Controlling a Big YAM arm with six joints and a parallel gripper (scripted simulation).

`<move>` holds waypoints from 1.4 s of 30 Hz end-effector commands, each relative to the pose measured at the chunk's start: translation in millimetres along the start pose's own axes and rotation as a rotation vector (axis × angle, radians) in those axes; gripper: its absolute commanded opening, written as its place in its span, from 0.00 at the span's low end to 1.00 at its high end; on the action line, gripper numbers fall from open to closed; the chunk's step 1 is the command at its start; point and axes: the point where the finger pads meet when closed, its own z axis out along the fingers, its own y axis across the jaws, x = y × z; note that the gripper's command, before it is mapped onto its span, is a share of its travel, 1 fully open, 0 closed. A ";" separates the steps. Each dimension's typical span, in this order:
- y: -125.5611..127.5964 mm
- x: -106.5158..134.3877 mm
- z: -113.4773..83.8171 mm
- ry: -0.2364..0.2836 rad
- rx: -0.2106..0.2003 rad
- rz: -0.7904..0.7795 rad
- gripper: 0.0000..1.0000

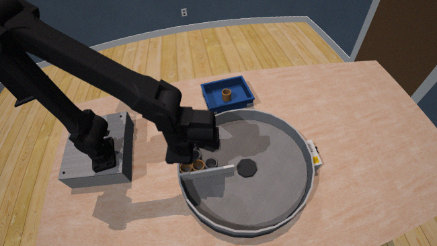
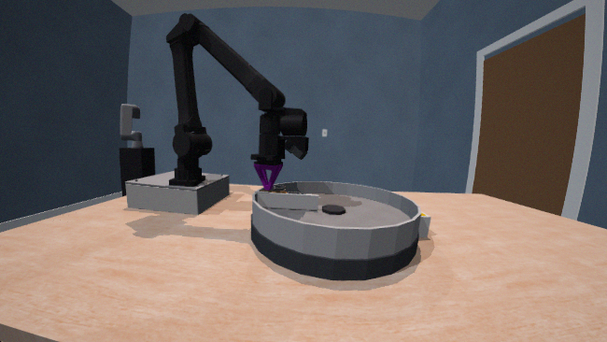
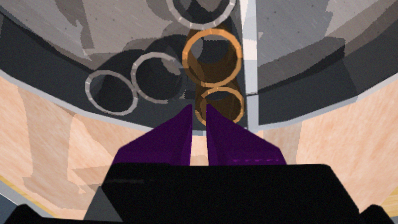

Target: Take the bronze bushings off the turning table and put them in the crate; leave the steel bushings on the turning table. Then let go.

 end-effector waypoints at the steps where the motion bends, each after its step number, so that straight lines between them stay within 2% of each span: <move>1: 2.7 -5.1 -7.4 -0.036 0.000 -0.004 0.11; 34: 2.7 -4.6 -7.5 -0.033 0.000 -0.004 0.11; 41: 1.7 -18.4 -19.9 -0.053 0.000 -0.004 0.11; 42: 1.5 -23.7 -21.2 -0.072 0.001 -0.003 0.11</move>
